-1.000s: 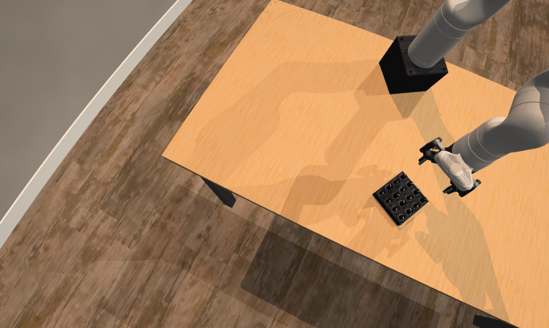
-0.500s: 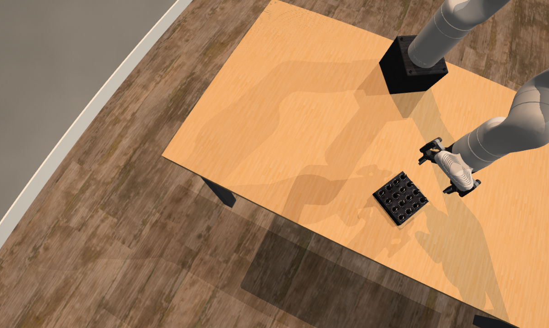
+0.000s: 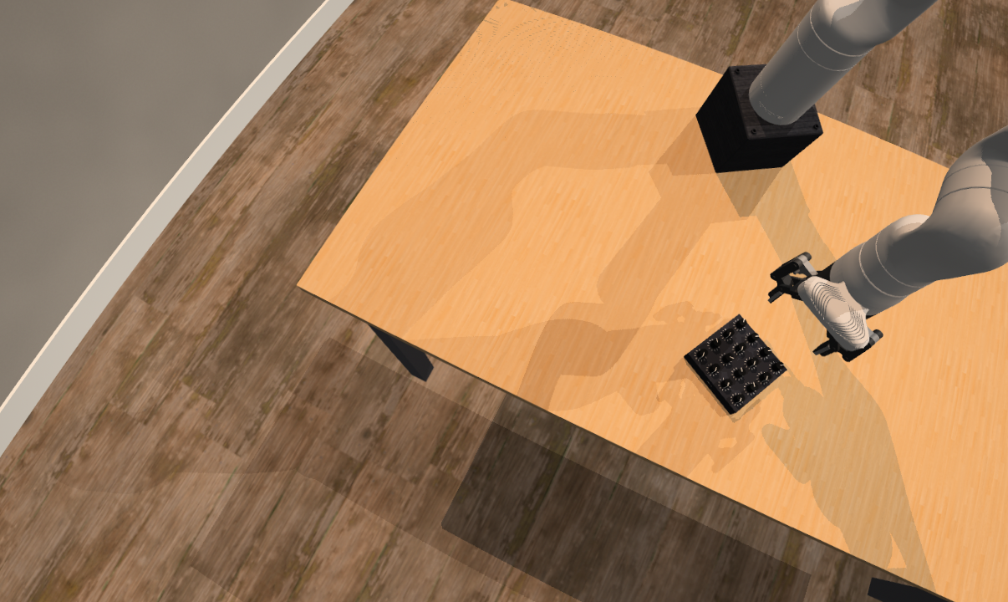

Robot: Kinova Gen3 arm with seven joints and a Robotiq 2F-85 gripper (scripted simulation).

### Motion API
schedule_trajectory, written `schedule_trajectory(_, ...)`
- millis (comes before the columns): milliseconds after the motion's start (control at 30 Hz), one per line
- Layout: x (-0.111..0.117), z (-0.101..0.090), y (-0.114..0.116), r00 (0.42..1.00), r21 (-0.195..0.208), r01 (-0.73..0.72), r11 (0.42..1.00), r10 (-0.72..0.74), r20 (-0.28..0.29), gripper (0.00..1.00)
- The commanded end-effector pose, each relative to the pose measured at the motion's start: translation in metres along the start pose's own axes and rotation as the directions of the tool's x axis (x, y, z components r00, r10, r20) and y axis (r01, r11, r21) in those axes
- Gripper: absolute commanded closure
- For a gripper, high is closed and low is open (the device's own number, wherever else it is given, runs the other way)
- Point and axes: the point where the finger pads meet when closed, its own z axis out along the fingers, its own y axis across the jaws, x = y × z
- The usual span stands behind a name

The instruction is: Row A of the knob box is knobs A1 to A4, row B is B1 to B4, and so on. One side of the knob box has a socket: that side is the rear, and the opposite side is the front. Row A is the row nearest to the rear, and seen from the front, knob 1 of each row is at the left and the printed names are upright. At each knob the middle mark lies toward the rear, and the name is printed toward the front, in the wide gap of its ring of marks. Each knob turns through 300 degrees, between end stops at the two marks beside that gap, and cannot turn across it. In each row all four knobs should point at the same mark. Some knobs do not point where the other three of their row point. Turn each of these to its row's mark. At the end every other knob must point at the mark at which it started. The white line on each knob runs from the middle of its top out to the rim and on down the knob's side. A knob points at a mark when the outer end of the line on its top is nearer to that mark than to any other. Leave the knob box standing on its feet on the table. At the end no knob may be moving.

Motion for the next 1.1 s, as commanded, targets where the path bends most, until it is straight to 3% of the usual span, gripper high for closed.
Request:
schedule_trajectory(0, 0.002, 0.000, 0.000, 1.000, 0.001, 0.000, 1.000, 0.000, -0.002, 0.00)
schedule_trajectory(367, 0.048, -0.004, 0.006, 1.000, -0.005, 0.024, 1.000, -0.024, -0.016, 0.00)
schedule_trajectory(433, 0.048, -0.004, 0.006, 1.000, -0.005, 0.024, 1.000, -0.024, -0.016, 0.00)
schedule_trajectory(667, 0.079, -0.015, 0.015, 0.999, -0.003, 0.038, 0.999, -0.038, -0.007, 0.00)
schedule_trajectory(1000, 0.089, -0.020, 0.018, 0.999, 0.001, 0.042, 0.999, -0.042, -0.001, 0.00)
schedule_trajectory(1033, 0.089, -0.020, 0.018, 0.999, 0.001, 0.042, 0.999, -0.042, -0.001, 0.81)
schedule_trajectory(1067, 0.089, -0.020, 0.018, 0.999, 0.001, 0.042, 0.999, -0.042, -0.001, 0.81)
